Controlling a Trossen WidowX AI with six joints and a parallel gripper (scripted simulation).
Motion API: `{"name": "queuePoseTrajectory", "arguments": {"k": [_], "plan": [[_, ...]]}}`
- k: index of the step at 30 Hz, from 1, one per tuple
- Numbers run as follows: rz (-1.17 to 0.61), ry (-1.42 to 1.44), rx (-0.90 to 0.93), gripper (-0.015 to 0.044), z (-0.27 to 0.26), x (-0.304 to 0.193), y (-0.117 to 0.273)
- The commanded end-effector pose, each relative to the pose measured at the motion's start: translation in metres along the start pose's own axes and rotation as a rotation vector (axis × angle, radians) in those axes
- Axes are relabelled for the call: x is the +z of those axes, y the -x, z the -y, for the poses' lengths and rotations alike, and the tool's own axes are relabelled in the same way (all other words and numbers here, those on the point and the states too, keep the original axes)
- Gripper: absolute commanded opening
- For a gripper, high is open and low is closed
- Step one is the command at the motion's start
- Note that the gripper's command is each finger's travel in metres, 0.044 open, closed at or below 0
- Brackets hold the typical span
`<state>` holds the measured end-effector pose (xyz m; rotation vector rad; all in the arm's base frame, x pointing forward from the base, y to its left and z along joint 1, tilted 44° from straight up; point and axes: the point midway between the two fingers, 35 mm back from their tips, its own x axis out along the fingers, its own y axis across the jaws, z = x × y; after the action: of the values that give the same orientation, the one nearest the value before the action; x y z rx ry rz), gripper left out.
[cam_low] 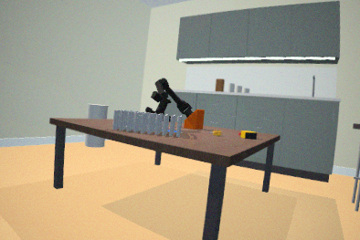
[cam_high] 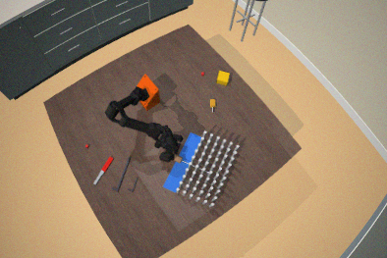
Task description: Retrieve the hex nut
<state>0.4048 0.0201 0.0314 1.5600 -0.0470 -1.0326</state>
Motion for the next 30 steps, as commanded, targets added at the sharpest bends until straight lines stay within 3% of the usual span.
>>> {"name": "queuePoseTrajectory", "arguments": {"k": [1, 30], "plan": [[-0.004, 0.006, -0.005, 0.0, 0.003, 0.001, -0.001], [-0.004, 0.007, -0.006, 0.0, 0.004, 0.016, 0.005]]}}
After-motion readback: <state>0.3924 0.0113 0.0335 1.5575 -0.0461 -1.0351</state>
